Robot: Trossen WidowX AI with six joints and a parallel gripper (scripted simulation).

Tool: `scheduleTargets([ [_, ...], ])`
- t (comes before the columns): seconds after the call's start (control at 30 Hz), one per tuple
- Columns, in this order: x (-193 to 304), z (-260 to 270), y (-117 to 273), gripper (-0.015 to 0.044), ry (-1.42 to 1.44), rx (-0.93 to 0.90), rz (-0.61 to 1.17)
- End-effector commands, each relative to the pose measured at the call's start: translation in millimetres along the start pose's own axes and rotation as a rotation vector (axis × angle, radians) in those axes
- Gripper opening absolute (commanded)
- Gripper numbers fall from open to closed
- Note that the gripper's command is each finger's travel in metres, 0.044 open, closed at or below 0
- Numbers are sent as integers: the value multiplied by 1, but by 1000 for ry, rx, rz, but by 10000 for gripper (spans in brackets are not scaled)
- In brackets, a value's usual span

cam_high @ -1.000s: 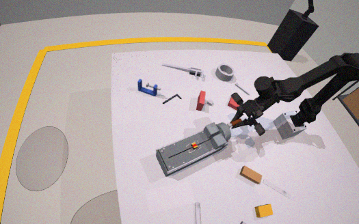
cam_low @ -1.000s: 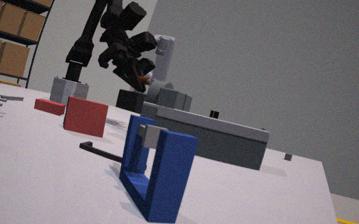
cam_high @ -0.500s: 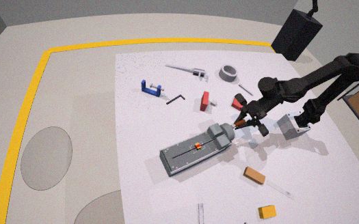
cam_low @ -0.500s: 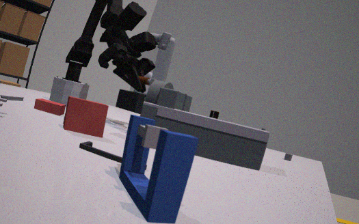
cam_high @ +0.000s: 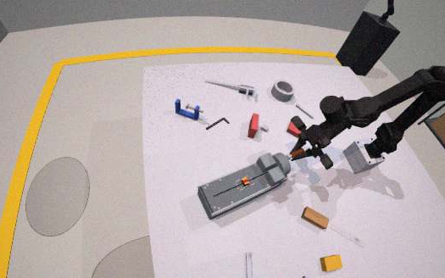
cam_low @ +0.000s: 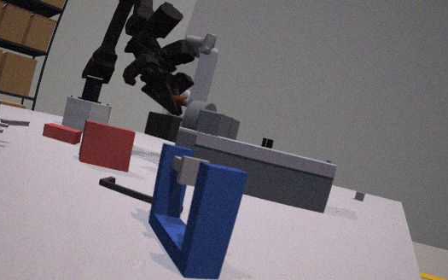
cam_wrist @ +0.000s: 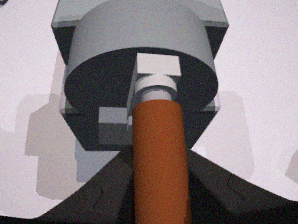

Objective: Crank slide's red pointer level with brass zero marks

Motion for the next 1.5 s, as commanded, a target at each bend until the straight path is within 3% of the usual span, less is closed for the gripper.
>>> scheduleTargets([
  [0.0, 0, 1, 0, 0, -5, -7, -1],
  [1.3, 0, 1, 0, 0, 1, -1, 0],
  [1.47, 0, 1, 0, 131, 1, -1, 0],
])
Point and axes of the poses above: the point midway between the two fingers, 35 mm back from their tips, its own y axis back along the fingers, its own z axis across the jaws, x = y × z, the point moved 7 cm from there along y, back along the fingers, and after that the axes turned 5 degrees about -y, right-handed, at the moved point
